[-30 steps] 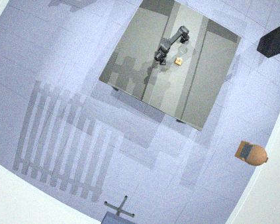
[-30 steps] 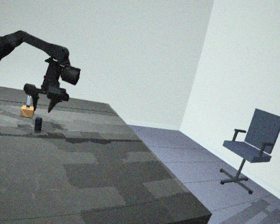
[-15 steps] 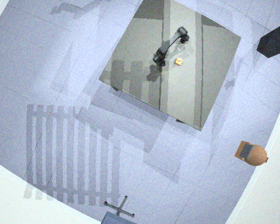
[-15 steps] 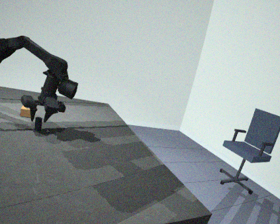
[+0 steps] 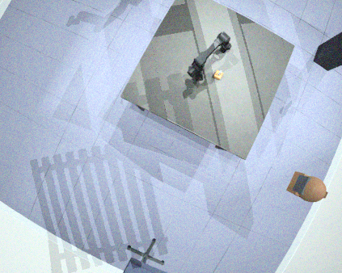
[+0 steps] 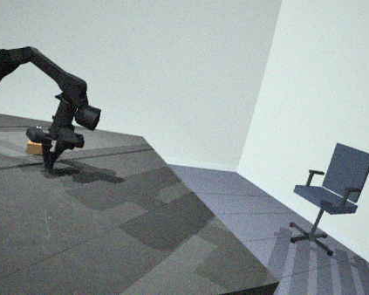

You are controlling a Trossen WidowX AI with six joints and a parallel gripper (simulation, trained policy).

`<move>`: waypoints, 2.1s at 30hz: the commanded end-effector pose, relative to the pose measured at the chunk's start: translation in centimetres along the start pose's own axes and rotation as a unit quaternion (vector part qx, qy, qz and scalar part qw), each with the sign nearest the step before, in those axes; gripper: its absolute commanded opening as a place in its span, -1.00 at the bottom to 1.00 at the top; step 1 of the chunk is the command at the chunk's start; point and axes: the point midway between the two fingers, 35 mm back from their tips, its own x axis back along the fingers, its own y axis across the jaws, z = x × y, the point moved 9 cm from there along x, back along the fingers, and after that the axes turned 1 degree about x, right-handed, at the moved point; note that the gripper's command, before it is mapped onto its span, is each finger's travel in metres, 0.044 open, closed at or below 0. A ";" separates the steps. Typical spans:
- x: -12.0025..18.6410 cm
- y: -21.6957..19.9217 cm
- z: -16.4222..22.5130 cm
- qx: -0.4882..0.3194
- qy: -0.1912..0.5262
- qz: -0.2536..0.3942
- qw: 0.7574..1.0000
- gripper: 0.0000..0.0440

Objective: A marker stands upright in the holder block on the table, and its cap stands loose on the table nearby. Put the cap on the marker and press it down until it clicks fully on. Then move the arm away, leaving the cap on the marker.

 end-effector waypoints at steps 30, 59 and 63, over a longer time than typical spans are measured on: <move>8.1 4.1 13.5 0.118 -0.036 -0.020 0.992 -0.75; 8.1 3.2 21.1 0.178 -0.036 -0.006 0.983 -1.00; 7.9 3.0 21.4 0.180 -0.035 -0.002 0.983 -1.00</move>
